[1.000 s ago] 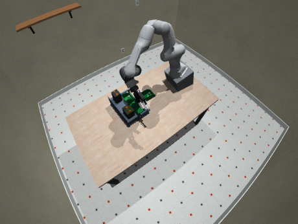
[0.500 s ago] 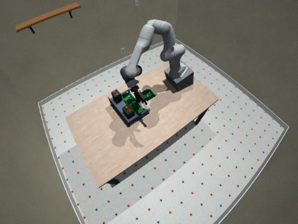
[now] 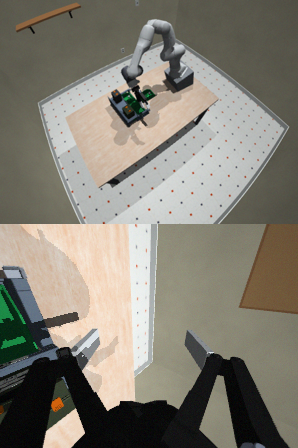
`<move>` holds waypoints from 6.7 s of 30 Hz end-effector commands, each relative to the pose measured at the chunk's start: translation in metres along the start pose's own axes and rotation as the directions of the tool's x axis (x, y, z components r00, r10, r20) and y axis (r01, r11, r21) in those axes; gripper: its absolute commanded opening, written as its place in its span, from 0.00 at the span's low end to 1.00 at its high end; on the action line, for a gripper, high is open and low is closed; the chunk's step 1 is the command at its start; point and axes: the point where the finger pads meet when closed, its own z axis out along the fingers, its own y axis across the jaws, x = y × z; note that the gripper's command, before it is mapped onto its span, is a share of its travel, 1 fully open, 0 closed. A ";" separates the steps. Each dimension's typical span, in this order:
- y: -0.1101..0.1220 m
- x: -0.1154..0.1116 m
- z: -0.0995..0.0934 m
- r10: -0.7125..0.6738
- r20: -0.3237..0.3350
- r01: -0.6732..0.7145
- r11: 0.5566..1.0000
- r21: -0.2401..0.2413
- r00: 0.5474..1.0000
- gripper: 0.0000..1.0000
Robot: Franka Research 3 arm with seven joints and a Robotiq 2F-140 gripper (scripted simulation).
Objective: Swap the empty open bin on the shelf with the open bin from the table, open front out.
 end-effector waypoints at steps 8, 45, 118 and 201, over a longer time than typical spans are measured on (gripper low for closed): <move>-0.015 0.005 0.000 0.005 0.006 -0.005 0.999 0.041 1.000 1.00; -0.047 0.023 -0.001 0.006 0.005 -0.006 0.993 0.120 1.000 1.00; -0.115 0.062 -0.017 0.006 0.005 -0.007 0.956 0.293 1.000 1.00; -0.178 0.101 -0.049 0.005 0.007 -0.008 0.889 0.459 1.000 1.00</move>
